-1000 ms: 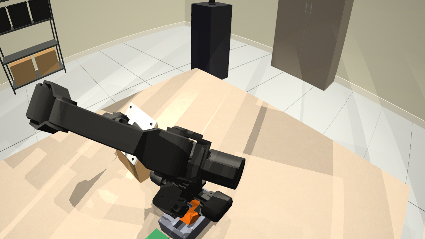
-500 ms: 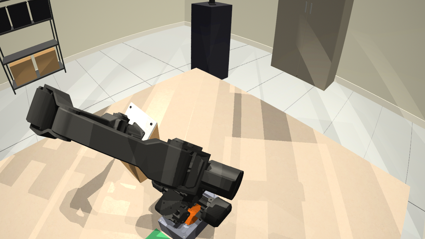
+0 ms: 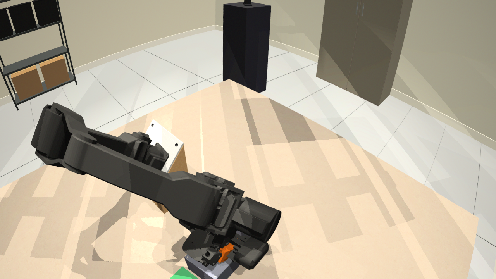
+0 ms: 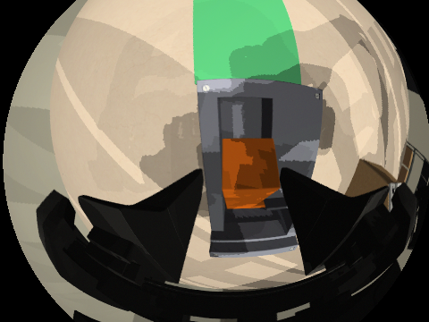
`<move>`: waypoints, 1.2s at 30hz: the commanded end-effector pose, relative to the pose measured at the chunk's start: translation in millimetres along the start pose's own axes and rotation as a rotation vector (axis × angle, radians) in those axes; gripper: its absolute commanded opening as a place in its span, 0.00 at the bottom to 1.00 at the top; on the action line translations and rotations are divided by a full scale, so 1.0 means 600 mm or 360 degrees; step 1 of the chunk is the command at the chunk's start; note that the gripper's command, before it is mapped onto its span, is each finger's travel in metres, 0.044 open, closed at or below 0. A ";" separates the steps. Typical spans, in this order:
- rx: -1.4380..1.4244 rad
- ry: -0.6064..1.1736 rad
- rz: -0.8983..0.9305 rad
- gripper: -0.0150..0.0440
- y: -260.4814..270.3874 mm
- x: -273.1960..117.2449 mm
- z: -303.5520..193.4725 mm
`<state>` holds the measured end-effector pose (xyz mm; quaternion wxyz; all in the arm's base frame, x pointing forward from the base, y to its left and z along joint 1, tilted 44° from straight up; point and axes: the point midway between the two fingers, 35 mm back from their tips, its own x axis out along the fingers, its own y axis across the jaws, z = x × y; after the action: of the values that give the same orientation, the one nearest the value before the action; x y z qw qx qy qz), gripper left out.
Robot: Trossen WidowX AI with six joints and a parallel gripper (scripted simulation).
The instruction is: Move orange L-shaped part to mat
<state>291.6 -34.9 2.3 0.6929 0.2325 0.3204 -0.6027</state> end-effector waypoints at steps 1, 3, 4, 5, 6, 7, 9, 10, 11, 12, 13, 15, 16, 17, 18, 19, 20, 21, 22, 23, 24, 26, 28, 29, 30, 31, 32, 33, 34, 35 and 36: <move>0.0001 0.0000 0.0001 0.64 0.000 -0.001 0.000; 0.0001 0.0000 0.0001 0.55 0.000 -0.001 0.000; 0.0001 0.0000 0.0001 0.51 0.000 -0.001 0.000; 0.0001 0.0000 0.0001 0.50 0.000 -0.001 0.000; 0.0001 0.0000 0.0001 0.48 0.000 -0.001 0.000; 0.0001 0.0000 0.0001 0.47 0.000 -0.001 0.000; 0.0001 0.0000 0.0001 0.45 0.000 -0.001 0.000; 0.0001 0.0000 0.0001 0.44 0.000 -0.001 0.000; 0.0001 0.0000 0.0001 0.43 0.000 -0.001 0.000; 0.0001 0.0000 0.0001 0.42 0.000 -0.001 0.000; 0.0001 0.0000 0.0001 0.40 0.000 -0.001 0.000; 0.0001 0.0000 0.0001 0.35 0.000 -0.001 0.000; 0.0001 0.0000 0.0001 0.30 0.000 -0.001 0.000; 0.0001 0.0000 0.0001 0.26 0.000 -0.001 0.000; 0.0001 0.0000 0.0001 0.25 0.000 -0.001 0.000; 0.0001 0.0000 0.0001 0.25 0.000 -0.001 0.000; 0.0001 0.0000 0.0001 0.25 0.000 -0.001 0.000; 0.0001 0.0000 0.0001 0.25 0.000 -0.001 0.000; 0.0001 0.0000 0.0001 0.25 0.000 -0.001 0.000; 0.0001 0.0000 0.0001 0.25 0.000 -0.002 0.000; 0.0000 0.0000 0.0000 0.25 0.000 -0.003 0.000; -0.0001 0.0000 0.0000 0.25 0.000 -0.007 0.000; -0.0002 0.0000 -0.0001 0.25 0.000 -0.012 0.000; -0.0003 -0.0001 -0.0002 0.25 -0.001 -0.014 0.000; -0.0004 -0.0001 -0.0002 0.25 -0.001 -0.017 0.000; -0.0004 -0.0001 -0.0003 0.25 -0.001 -0.020 0.000; -0.0005 -0.0001 -0.0003 0.25 -0.001 -0.022 0.000; -0.0005 -0.0001 -0.0004 0.25 -0.001 -0.025 0.000; -0.0006 -0.0001 -0.0004 0.25 -0.001 -0.027 0.000; -0.0006 -0.0001 -0.0004 0.25 -0.001 -0.030 0.000; -0.0007 -0.0001 -0.0005 0.25 -0.001 -0.032 0.000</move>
<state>288.8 -25.4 12.3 0.6936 0.2269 0.3227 -0.6027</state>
